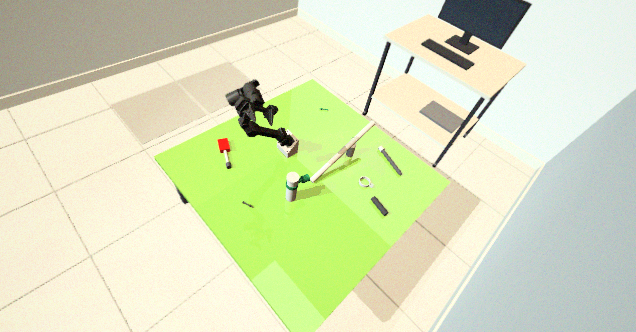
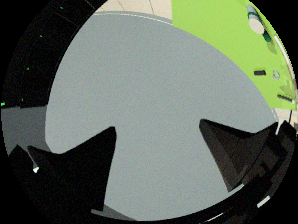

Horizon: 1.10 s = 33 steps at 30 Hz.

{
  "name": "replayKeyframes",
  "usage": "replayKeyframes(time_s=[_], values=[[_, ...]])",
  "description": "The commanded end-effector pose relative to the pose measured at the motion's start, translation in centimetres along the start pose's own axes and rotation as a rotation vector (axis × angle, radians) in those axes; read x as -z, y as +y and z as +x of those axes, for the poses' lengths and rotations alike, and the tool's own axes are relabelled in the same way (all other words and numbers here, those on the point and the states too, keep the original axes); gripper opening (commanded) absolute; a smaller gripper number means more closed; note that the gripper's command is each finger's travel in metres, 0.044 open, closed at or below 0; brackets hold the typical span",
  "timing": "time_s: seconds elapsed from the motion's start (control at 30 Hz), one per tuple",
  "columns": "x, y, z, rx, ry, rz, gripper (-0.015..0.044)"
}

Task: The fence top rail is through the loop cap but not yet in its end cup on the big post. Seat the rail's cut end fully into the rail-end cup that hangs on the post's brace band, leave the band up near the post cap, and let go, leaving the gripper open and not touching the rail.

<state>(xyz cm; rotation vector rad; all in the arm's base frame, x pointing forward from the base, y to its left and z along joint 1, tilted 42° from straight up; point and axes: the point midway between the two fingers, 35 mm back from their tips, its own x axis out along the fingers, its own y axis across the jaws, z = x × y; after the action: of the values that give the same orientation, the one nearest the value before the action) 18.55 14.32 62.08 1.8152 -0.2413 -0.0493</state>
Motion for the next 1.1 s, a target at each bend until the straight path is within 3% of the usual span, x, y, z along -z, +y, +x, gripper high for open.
replayKeyframes(time_s=[0.0, 0.2, 0.5, 0.67, 0.8, 1.07], values=[[0.1, 0.0, 0.0, -0.002, 0.000, -0.006, 0.0426], [3.8, -2.9, 1.7, -0.073, 0.005, -0.272, 0.0440], [10.1, -13.1, 3.5, -0.082, 0.163, -0.861, 0.0440], [11.2, -17.3, 3.9, -0.054, 0.225, -1.048, 0.0440], [11.7, -23.5, 4.3, 0.005, 0.322, -1.315, 0.0440], [9.9, -33.0, 4.5, 0.150, 0.479, -1.681, 0.0440]])
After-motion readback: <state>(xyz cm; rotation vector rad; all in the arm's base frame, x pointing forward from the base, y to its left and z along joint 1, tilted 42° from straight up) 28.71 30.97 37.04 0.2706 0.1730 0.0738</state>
